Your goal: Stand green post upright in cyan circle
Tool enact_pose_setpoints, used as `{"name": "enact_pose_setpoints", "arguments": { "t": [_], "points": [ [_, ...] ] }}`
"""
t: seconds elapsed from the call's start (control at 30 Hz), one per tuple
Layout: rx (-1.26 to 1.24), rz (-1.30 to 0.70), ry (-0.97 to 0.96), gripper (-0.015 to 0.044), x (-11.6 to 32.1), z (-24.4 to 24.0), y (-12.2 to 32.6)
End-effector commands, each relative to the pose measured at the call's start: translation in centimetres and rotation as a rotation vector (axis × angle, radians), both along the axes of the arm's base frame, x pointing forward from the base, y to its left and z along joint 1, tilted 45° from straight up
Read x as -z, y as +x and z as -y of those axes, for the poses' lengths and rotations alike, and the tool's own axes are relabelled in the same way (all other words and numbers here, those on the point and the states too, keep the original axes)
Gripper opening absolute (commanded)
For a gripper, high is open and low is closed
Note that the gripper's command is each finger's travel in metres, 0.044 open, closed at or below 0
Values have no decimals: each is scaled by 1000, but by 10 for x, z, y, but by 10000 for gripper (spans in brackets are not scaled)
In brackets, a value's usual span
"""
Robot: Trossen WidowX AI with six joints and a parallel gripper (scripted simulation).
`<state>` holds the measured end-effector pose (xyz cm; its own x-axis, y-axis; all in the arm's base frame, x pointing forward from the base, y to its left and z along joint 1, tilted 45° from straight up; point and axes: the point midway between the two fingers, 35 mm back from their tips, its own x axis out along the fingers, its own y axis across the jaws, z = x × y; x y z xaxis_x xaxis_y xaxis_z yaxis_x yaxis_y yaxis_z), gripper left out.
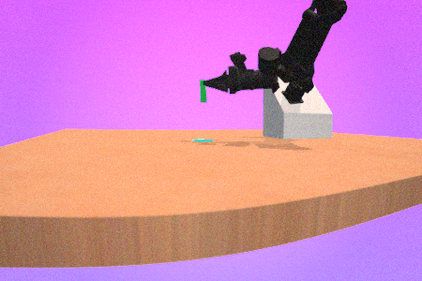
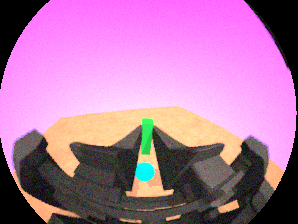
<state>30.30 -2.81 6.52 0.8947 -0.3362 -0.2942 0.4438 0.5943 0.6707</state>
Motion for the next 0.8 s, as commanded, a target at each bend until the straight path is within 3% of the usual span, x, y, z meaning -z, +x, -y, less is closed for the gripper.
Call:
{"name": "enact_pose_setpoints", "arguments": {
  "t": [0.0, 0.77],
  "points": [
    [6, -4, 2, 23, 4, -2, 0],
    [-4, -24, -8, 23, 39, -39, 10]
  ]
}}
